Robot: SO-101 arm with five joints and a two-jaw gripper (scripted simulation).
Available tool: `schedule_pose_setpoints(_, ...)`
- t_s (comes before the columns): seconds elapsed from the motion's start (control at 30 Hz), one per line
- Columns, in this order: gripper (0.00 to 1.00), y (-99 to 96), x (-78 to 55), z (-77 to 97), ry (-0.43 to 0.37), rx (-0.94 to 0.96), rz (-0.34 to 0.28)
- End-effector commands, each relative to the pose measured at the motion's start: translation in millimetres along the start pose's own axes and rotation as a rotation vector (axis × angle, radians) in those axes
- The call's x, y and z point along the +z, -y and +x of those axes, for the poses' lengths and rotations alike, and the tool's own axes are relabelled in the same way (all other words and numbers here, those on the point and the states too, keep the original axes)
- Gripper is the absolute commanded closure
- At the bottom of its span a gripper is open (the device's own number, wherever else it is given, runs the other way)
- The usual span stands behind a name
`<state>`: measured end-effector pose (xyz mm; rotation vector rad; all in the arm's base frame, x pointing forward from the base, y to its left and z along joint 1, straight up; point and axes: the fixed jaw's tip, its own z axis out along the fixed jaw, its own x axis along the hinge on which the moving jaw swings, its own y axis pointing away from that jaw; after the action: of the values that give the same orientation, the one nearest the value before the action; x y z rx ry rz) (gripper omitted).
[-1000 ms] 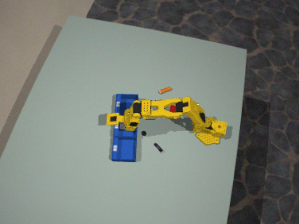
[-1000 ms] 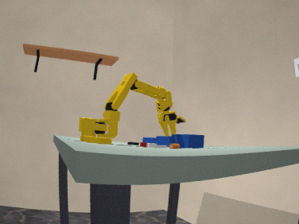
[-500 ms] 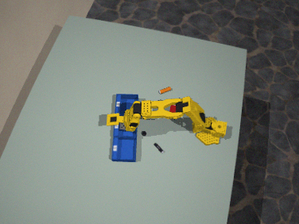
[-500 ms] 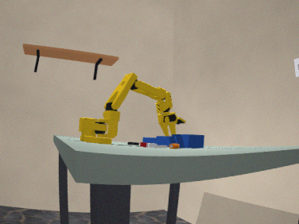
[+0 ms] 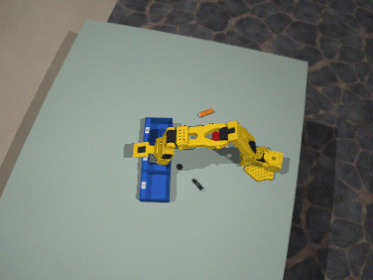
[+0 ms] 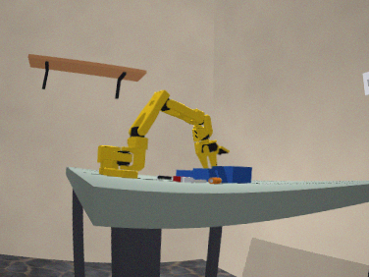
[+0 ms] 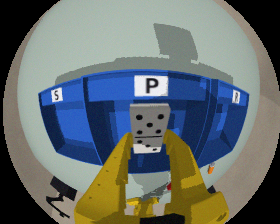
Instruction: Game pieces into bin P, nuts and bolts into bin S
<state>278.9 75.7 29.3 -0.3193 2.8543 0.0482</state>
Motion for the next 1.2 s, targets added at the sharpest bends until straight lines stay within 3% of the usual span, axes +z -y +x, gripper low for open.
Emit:
schedule_pose_setpoints(0.0,1.0,-2.5,-11.3,-9.4,0.062,0.003,-0.005)
schedule_pose_setpoints(0.67,0.99,-2.4,-5.7,-8.1,0.062,0.003,-0.005)
schedule_pose_setpoints(1.17,0.84,-2.4,-5.7,-8.1,0.062,0.003,-0.005)
